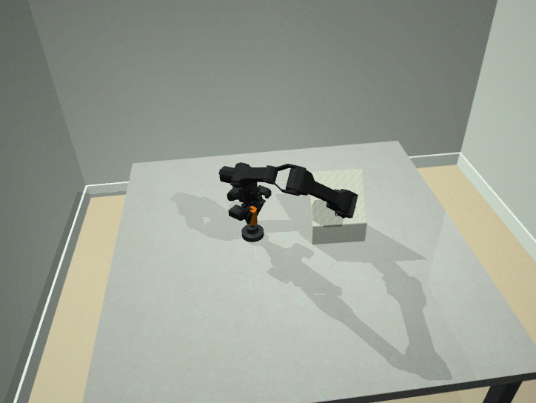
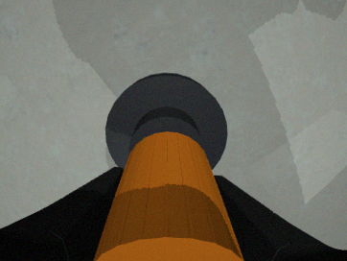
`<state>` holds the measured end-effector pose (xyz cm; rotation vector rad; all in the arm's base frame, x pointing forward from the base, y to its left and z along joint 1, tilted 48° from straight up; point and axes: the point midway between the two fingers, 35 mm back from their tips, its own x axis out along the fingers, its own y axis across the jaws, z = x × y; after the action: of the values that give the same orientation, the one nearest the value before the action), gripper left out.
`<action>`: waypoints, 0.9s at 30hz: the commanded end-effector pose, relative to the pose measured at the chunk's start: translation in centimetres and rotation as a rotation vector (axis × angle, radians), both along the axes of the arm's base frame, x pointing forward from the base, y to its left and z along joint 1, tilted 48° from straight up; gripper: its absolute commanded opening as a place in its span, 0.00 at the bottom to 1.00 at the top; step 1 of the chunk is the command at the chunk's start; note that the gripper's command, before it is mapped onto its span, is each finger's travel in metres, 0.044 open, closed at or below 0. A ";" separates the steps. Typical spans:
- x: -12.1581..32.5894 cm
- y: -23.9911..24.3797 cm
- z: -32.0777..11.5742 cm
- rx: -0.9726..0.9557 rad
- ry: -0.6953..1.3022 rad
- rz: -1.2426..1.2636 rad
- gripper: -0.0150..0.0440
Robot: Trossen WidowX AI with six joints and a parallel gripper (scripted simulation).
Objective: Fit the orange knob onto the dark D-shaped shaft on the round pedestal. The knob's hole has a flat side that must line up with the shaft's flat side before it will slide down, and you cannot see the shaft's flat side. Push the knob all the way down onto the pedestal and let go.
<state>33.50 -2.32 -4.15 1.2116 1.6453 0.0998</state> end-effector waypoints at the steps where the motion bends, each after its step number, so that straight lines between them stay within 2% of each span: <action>1: 0.6 -0.3 0.3 -0.005 -0.006 -0.007 0.25; 27: 0.3 0.0 0.1 -0.005 -0.006 -0.007 0.25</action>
<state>33.95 -2.28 -4.01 1.2037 1.6354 0.1012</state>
